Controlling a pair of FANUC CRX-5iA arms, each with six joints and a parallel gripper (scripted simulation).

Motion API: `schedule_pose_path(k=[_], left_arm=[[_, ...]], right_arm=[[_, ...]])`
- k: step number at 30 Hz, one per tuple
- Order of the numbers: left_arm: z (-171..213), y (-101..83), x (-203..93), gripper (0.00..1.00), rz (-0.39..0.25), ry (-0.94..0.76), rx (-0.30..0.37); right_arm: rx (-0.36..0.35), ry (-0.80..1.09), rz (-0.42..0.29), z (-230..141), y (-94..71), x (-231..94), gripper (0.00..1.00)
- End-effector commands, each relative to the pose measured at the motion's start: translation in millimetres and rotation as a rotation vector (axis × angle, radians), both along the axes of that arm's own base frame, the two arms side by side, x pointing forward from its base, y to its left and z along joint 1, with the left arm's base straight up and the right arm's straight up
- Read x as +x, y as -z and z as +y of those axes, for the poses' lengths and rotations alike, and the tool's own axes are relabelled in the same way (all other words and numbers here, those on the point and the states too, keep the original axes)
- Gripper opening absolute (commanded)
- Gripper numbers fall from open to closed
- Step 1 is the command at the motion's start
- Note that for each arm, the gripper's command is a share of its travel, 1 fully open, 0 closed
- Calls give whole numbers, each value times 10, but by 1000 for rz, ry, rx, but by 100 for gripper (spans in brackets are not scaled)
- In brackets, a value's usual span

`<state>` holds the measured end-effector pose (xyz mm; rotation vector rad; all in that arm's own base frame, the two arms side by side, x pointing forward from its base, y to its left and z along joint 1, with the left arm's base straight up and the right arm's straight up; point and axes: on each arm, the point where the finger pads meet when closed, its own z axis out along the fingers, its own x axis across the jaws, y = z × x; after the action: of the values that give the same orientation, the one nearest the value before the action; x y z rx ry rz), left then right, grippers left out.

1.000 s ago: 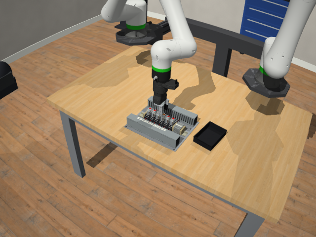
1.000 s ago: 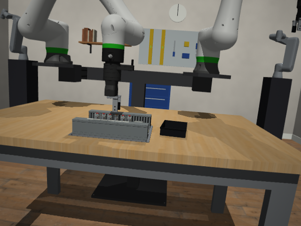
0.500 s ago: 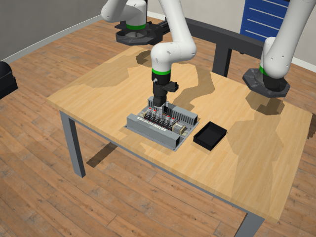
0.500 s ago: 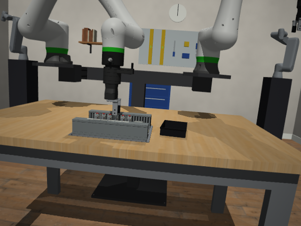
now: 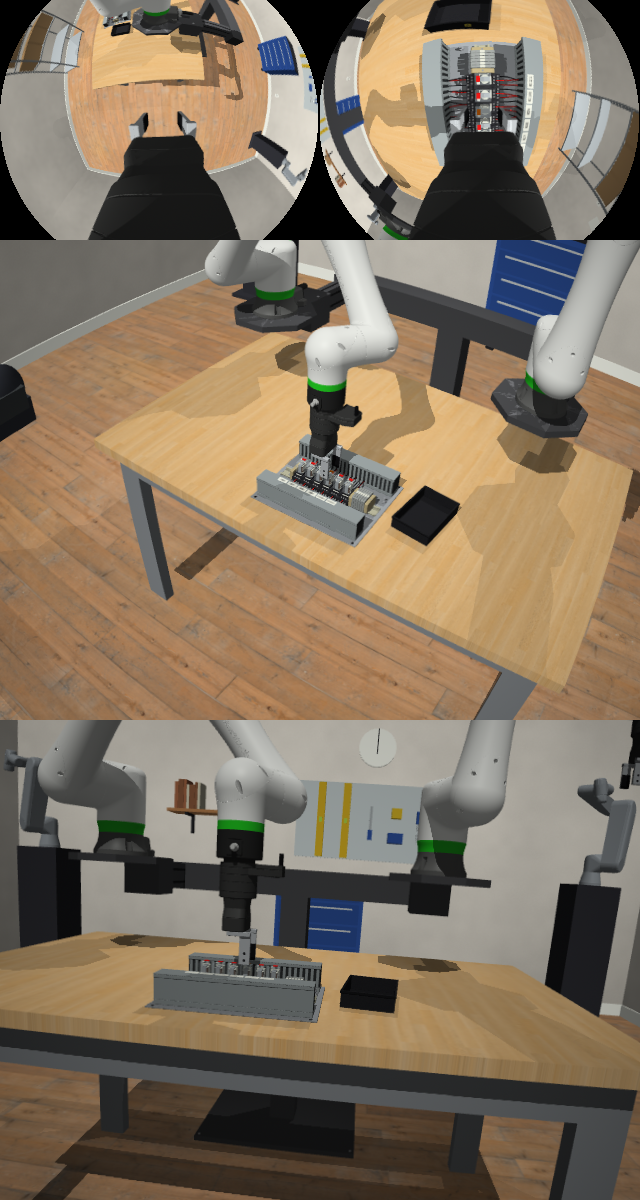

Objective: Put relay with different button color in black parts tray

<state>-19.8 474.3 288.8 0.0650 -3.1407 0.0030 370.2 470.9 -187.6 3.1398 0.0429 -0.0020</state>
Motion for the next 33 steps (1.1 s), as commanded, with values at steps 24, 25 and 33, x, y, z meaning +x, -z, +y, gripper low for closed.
schedule_pose_path(k=[24, 25, 33], left_arm=[[3, -9, 1, 100, 0, 0, 2], [3, -9, 1, 100, 0, 0, 2], [3, -9, 1, 100, 0, 0, 2]], right_arm=[[2, 0, -1, 8, 5, 6, 98], [2, 0, -1, 8, 9, 6, 98], [2, 0, -1, 8, 54, 6, 98]])
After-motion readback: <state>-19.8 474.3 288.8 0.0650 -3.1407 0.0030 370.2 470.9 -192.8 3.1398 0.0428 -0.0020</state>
